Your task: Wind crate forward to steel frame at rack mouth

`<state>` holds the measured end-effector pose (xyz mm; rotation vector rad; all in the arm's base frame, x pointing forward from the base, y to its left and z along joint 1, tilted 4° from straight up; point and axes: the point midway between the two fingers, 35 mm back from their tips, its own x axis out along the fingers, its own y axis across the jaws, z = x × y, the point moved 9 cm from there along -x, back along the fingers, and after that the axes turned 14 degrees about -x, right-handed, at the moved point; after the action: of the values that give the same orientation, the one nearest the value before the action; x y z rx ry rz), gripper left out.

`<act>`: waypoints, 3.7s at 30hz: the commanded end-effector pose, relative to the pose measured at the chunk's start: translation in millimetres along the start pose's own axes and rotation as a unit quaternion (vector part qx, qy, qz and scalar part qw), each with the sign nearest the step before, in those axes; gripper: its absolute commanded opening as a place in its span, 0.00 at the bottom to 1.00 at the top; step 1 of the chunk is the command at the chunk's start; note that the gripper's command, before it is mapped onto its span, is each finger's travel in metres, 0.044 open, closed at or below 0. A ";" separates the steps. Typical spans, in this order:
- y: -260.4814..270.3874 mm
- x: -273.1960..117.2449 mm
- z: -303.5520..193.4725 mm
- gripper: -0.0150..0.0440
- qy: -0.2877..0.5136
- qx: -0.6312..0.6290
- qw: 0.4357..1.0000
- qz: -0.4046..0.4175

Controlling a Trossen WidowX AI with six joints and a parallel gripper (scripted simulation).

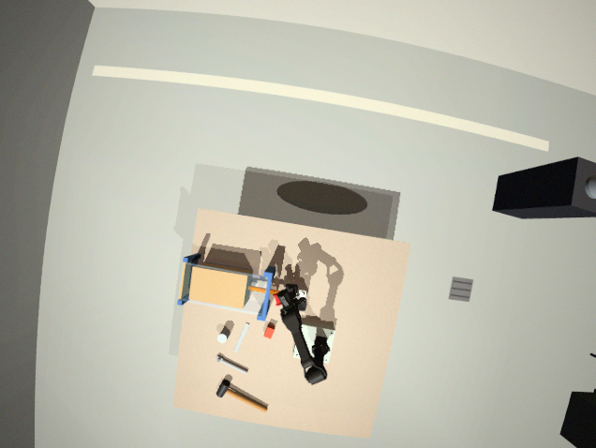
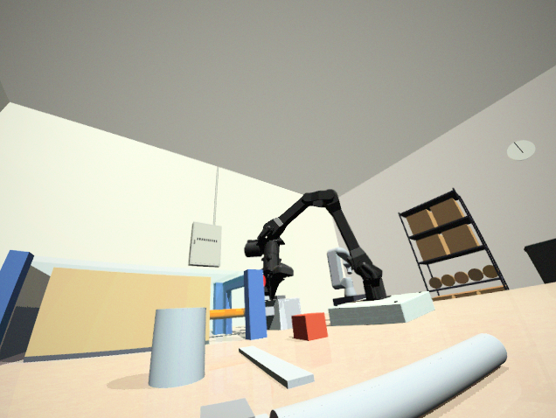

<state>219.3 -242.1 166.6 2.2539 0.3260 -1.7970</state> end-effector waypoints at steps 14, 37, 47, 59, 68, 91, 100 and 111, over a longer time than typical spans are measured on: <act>-2.8 3.1 0.1 0.25 -0.001 -0.047 0.999 -0.009; 0.1 3.3 0.5 0.25 -0.003 -0.005 1.000 -0.003; -0.9 -0.3 -0.3 0.43 0.001 -0.008 1.000 -0.002; -0.9 -0.3 -0.3 0.97 0.001 -0.008 1.000 -0.002; 8.5 -30.6 -10.3 1.00 -0.016 -0.006 1.000 -0.008; 10.5 -126.9 -30.7 0.64 -0.060 -0.006 0.998 -0.018; 10.5 -126.9 -30.7 0.25 -0.060 -0.006 0.998 -0.018; 11.3 -127.0 -32.7 0.25 -0.071 -0.007 0.997 -0.023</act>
<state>223.5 -244.9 298.0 2.1258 0.3612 -1.9406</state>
